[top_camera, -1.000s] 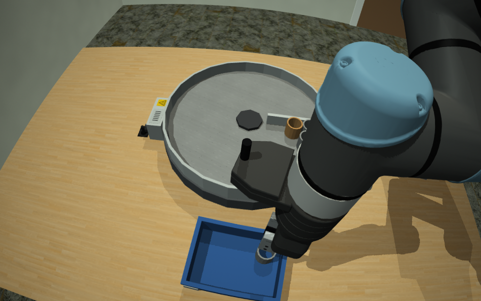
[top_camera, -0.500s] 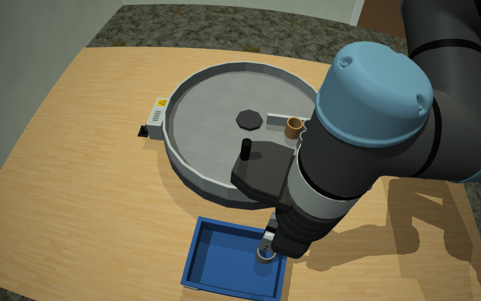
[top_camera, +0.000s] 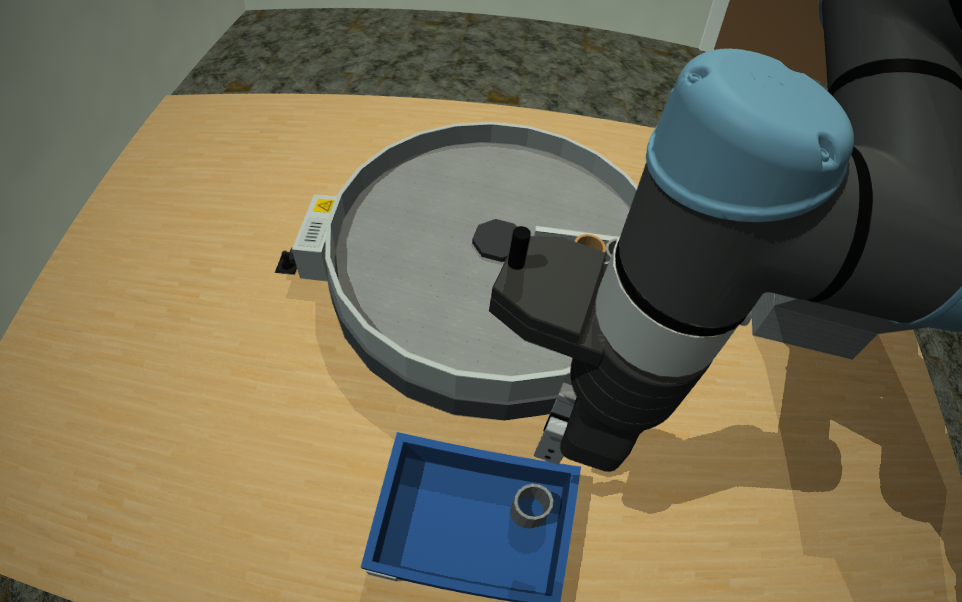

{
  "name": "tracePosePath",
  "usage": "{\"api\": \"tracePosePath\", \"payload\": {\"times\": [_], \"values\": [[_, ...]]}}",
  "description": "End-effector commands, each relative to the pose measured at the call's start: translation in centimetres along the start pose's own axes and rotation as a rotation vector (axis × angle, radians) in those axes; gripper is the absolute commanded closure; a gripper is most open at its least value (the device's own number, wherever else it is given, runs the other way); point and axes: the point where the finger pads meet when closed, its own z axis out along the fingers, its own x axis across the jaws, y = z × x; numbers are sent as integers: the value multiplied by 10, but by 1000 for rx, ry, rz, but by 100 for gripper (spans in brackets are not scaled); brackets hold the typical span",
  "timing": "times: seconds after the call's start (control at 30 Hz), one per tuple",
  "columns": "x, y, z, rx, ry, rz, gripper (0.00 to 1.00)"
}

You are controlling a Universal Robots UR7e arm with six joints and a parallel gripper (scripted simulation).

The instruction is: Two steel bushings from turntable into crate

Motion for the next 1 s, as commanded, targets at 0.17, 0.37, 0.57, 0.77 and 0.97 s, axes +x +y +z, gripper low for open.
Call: {"api": "tracePosePath", "payload": {"times": [0.17, 0.37, 0.57, 0.77, 0.97], "values": [[18, 0, 1, -1, -4, -12, 55], [61, 1, 2, -4, -1, -7, 55], [72, 2, 3, -5, -1, -6, 55], [72, 2, 3, -5, -1, -6, 55], [126, 4, 4, -8, 2, 0, 55]]}}
